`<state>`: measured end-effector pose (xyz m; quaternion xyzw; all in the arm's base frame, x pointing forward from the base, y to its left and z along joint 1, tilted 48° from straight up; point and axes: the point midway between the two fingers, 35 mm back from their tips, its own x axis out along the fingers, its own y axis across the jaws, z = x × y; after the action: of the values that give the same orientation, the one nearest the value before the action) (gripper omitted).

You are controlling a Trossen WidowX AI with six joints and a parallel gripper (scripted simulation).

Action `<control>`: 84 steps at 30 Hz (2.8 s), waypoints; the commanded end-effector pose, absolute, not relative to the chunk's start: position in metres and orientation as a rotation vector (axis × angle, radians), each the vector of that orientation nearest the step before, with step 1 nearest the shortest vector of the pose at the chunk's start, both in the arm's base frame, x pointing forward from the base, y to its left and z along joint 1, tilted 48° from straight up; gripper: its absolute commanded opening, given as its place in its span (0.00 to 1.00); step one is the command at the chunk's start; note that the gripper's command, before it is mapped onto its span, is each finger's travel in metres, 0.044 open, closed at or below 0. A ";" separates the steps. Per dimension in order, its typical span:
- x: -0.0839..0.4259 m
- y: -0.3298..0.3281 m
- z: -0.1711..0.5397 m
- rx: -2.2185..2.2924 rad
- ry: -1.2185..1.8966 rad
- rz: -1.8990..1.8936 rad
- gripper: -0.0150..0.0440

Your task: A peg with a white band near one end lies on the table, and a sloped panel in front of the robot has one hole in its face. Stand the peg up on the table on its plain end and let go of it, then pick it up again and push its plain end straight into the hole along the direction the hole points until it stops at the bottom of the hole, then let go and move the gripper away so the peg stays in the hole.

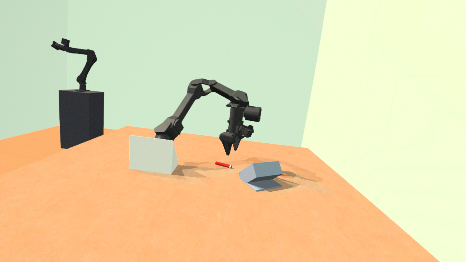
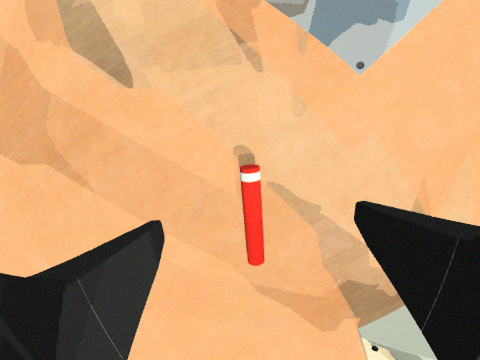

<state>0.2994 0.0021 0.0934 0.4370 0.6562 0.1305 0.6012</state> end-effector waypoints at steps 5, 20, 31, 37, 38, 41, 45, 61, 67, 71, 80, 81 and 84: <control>0.300 0.012 0.084 1.019 1.526 0.303 1.00; 0.303 0.030 0.068 1.019 1.526 0.303 1.00; 0.304 0.043 0.057 1.021 1.525 0.306 1.00; 0.304 0.051 0.051 1.022 1.525 0.308 1.00; 0.304 0.052 0.050 1.022 1.525 0.309 1.00; 0.304 0.053 0.050 1.023 1.525 0.309 0.96; 0.304 0.053 0.050 1.023 1.525 0.309 0.78; 0.304 0.053 0.050 1.023 1.525 0.309 0.43; 0.304 0.053 0.050 1.023 1.525 0.309 0.36; 0.304 0.053 0.050 1.023 1.525 0.309 0.34; 0.301 0.050 0.053 1.020 1.480 0.279 0.34; 0.301 0.050 0.053 1.020 1.472 0.274 0.34; 0.300 0.049 0.054 1.020 1.449 0.260 0.34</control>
<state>0.3022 0.0501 0.0540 0.4434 0.6372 0.1204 0.6188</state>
